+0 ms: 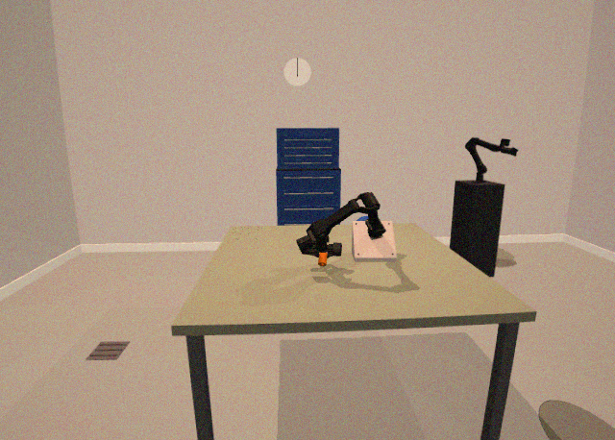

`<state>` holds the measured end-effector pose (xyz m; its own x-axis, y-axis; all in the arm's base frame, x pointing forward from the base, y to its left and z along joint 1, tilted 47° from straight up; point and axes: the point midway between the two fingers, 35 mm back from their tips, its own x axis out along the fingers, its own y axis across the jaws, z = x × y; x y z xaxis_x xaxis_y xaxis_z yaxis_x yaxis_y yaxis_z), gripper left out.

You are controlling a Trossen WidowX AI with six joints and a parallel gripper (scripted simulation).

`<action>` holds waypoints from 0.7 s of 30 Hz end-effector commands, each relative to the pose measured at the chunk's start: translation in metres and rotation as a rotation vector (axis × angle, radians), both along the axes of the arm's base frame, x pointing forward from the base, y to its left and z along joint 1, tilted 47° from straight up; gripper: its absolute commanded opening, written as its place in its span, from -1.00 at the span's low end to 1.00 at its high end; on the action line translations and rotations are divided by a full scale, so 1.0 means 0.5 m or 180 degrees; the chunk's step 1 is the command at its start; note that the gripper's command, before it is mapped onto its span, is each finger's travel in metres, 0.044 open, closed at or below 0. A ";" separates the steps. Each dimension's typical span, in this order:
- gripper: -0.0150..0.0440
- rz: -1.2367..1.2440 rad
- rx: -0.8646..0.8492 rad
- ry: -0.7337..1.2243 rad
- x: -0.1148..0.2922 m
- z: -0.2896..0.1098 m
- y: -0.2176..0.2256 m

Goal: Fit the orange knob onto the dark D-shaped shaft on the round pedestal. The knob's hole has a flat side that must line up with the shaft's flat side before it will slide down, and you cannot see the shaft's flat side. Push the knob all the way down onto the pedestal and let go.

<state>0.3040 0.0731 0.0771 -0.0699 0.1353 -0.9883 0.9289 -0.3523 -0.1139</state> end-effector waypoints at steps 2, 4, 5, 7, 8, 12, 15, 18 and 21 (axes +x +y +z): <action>0.11 0.0017 -0.0228 0.0077 0.004 0.009 0.006; 0.11 0.0028 -0.0313 0.0110 0.005 0.011 0.008; 0.11 0.0033 -0.0356 0.0126 0.006 0.013 0.009; 0.11 0.0043 -0.0441 0.0159 0.007 0.015 0.012; 0.11 0.0049 -0.0484 0.0176 0.007 0.017 0.013; 0.11 0.0070 -0.0656 0.0242 0.010 0.022 0.018; 0.11 0.0086 -0.0784 0.0291 0.012 0.025 0.022; 0.11 0.0102 -0.0912 0.0340 0.014 0.029 0.026; 0.11 0.0118 -0.1042 0.0390 0.016 0.032 0.030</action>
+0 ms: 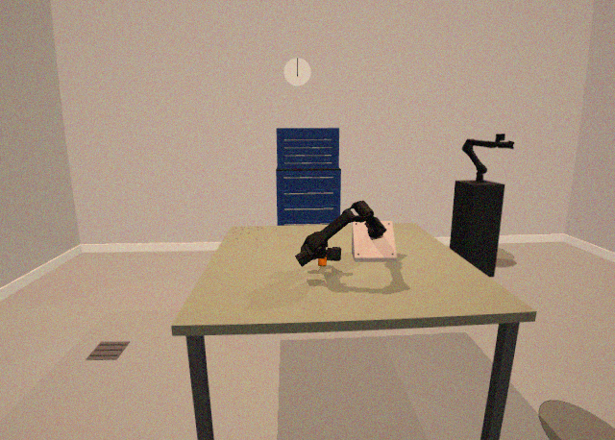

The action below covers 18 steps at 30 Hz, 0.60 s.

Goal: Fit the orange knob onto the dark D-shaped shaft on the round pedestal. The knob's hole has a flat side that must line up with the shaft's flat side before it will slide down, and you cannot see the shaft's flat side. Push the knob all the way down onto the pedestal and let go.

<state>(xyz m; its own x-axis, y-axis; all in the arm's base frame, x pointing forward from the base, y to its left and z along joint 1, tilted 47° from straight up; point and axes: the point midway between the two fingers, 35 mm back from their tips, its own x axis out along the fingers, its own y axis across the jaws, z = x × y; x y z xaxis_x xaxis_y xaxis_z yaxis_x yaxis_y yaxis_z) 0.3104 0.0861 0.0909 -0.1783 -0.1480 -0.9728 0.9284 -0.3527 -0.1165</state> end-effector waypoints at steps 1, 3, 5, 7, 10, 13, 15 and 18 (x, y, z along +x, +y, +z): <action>0.11 0.0015 -0.0186 0.0055 0.004 0.005 0.006; 0.11 0.0026 -0.0272 0.0089 0.005 0.007 0.009; 0.11 0.0036 -0.0358 0.0122 0.006 0.009 0.012; 0.11 0.0047 -0.0444 0.0155 0.008 0.011 0.015; 0.11 0.0065 -0.0556 0.0211 0.010 0.014 0.020; 0.11 0.0071 -0.0572 0.0213 0.011 0.016 0.022; 0.11 0.0063 -0.0533 0.0193 0.010 0.016 0.021; 0.11 0.0054 -0.0489 0.0171 0.011 0.018 0.021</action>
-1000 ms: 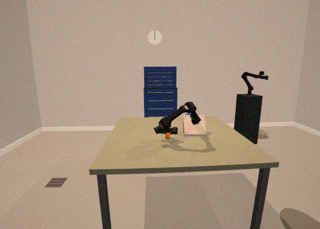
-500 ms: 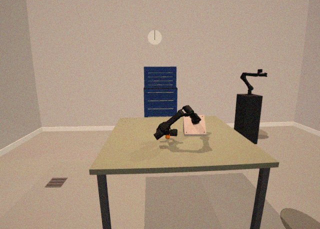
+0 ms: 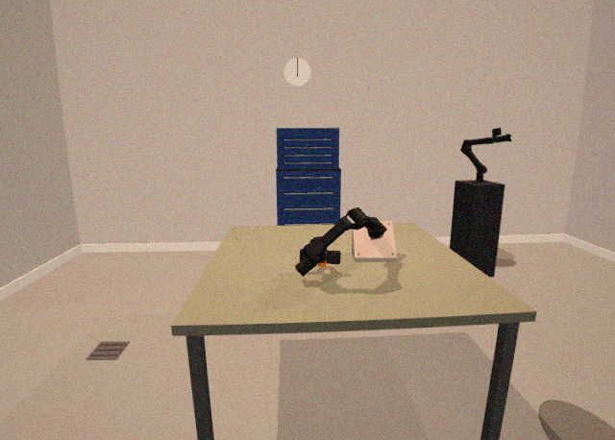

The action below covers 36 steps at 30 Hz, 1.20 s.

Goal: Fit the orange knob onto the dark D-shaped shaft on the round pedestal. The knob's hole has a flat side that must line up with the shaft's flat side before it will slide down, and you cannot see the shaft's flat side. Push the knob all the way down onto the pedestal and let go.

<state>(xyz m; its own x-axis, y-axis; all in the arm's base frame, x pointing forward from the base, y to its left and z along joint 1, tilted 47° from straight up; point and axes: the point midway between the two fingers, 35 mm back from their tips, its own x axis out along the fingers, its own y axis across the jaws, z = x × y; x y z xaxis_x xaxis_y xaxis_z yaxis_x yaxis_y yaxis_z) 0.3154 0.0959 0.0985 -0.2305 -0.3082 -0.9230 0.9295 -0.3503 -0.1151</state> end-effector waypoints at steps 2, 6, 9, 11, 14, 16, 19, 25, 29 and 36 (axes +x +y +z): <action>0.11 -0.0019 0.0033 -0.0023 0.001 0.005 0.002; 0.29 -0.0006 0.0022 -0.0018 0.001 0.003 0.002; 0.39 -0.0006 0.0022 -0.0018 0.001 0.003 0.002; 0.39 -0.0006 0.0022 -0.0018 0.001 0.003 0.002; 0.39 -0.0006 0.0022 -0.0018 0.001 0.003 0.002; 0.39 -0.0006 0.0022 -0.0018 0.001 0.003 0.002; 0.39 -0.0006 0.0022 -0.0018 0.001 0.003 0.002; 0.39 -0.0006 0.0022 -0.0018 0.001 0.003 0.002; 0.39 -0.0006 0.0022 -0.0018 0.001 0.003 0.002; 0.83 -0.0006 0.0022 -0.0018 0.001 0.003 0.002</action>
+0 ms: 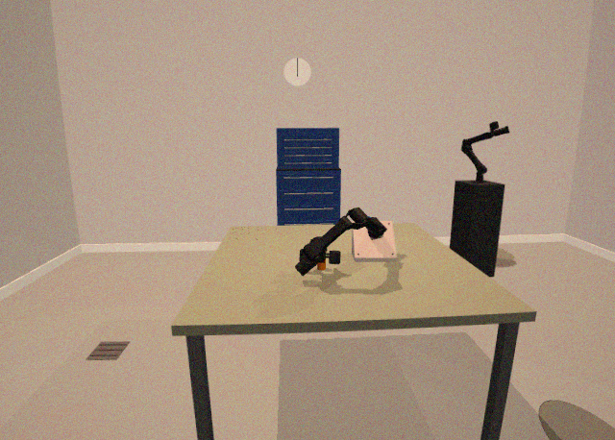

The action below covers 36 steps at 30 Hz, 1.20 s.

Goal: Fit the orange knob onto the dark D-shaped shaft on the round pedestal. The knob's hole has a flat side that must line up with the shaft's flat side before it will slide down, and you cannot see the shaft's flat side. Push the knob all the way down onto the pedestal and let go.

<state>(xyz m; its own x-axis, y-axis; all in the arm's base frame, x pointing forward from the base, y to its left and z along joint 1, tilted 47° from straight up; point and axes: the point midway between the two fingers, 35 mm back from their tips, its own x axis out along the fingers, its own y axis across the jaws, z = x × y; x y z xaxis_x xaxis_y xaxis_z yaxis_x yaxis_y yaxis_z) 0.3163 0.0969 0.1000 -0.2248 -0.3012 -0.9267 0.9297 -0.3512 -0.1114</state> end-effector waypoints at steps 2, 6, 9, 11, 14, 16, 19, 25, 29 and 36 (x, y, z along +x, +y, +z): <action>1.00 0.0000 0.0000 0.0003 0.000 0.000 0.000; 1.00 0.0000 0.0000 0.0003 0.000 0.000 0.000; 1.00 0.0000 0.0000 0.0003 0.000 0.000 0.000; 1.00 0.0012 0.0013 -0.0031 -0.003 0.015 -0.016; 1.00 0.0062 0.0048 -0.0180 -0.022 0.079 -0.082; 1.00 0.0085 0.0053 -0.0249 -0.035 0.106 -0.111; 1.00 0.0088 0.0053 -0.0257 -0.037 0.109 -0.115; 1.00 0.0022 0.0268 -0.0226 -0.041 0.102 -0.117; 1.00 -0.0275 0.1528 -0.0295 -0.054 0.082 -0.120; 1.00 -0.0454 0.3381 -0.1232 -0.038 0.127 -0.140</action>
<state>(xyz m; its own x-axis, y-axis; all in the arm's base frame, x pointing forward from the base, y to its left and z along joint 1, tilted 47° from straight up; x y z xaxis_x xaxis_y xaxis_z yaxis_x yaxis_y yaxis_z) 0.2918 0.0344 0.1448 -0.0502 0.4136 -0.9091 0.9093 -0.3575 -0.2129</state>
